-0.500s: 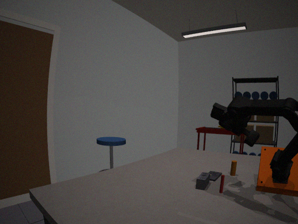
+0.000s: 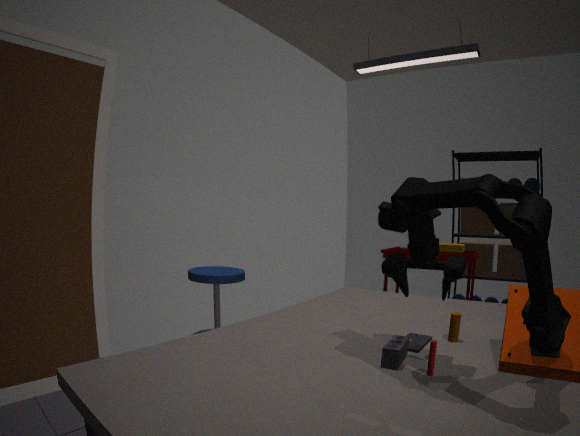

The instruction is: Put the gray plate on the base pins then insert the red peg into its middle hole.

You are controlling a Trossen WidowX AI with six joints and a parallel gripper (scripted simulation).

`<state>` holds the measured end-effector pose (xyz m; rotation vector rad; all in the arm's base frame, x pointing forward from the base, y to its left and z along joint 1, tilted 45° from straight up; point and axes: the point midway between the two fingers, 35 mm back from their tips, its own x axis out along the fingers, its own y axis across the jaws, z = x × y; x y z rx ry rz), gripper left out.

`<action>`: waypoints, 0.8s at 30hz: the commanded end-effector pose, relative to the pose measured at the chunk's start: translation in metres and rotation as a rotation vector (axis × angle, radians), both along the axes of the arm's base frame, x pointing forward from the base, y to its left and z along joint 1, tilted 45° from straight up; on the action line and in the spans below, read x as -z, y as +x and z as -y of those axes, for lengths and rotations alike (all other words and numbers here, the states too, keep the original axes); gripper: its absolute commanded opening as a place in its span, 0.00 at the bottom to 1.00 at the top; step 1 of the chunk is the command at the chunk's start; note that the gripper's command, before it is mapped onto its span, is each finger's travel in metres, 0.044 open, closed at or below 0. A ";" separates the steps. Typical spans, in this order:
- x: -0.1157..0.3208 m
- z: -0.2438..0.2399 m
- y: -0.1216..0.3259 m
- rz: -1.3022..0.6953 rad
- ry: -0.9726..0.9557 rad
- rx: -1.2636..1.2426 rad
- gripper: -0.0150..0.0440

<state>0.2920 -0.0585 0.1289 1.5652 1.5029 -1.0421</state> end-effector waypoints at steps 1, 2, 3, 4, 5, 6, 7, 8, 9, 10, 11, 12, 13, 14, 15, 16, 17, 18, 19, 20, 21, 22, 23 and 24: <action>-0.008 -0.016 0.029 0.075 0.240 -0.069 1.00; -0.011 -0.019 0.037 0.097 0.298 -0.079 1.00; -0.012 -0.021 0.041 0.111 0.332 -0.083 1.00; -0.013 -0.022 0.043 0.116 0.344 -0.084 1.00; -0.013 -0.022 0.043 0.116 0.344 -0.084 1.00; -0.013 -0.022 0.043 0.116 0.344 -0.084 1.00; -0.013 -0.021 0.044 0.116 0.344 -0.084 1.00; -0.012 -0.021 0.045 0.116 0.344 -0.084 1.00; -0.012 -0.021 0.045 0.116 0.344 -0.084 1.00; -0.011 -0.023 0.046 0.116 0.344 -0.084 1.00; -0.006 -0.027 0.046 0.116 0.343 -0.084 1.00; 0.001 -0.035 0.048 0.116 0.343 -0.084 1.00; 0.011 -0.044 0.049 0.117 0.343 -0.084 1.00; 0.020 -0.053 0.049 0.117 0.344 -0.084 1.00; 0.027 -0.061 0.049 0.117 0.345 -0.084 1.00; 0.032 -0.066 0.048 0.117 0.345 -0.085 1.00; 0.033 -0.067 0.048 0.117 0.346 -0.085 1.00; 0.033 -0.067 0.048 0.117 0.346 -0.085 1.00; 0.034 -0.068 0.048 0.117 0.346 -0.085 1.00; 0.037 -0.070 0.049 0.117 0.346 -0.085 1.00; 0.041 -0.074 0.050 0.118 0.346 -0.085 1.00; 0.043 -0.077 0.051 0.118 0.346 -0.085 1.00; 0.044 -0.077 0.051 0.118 0.346 -0.085 1.00; 0.044 -0.078 0.051 0.118 0.346 -0.085 1.00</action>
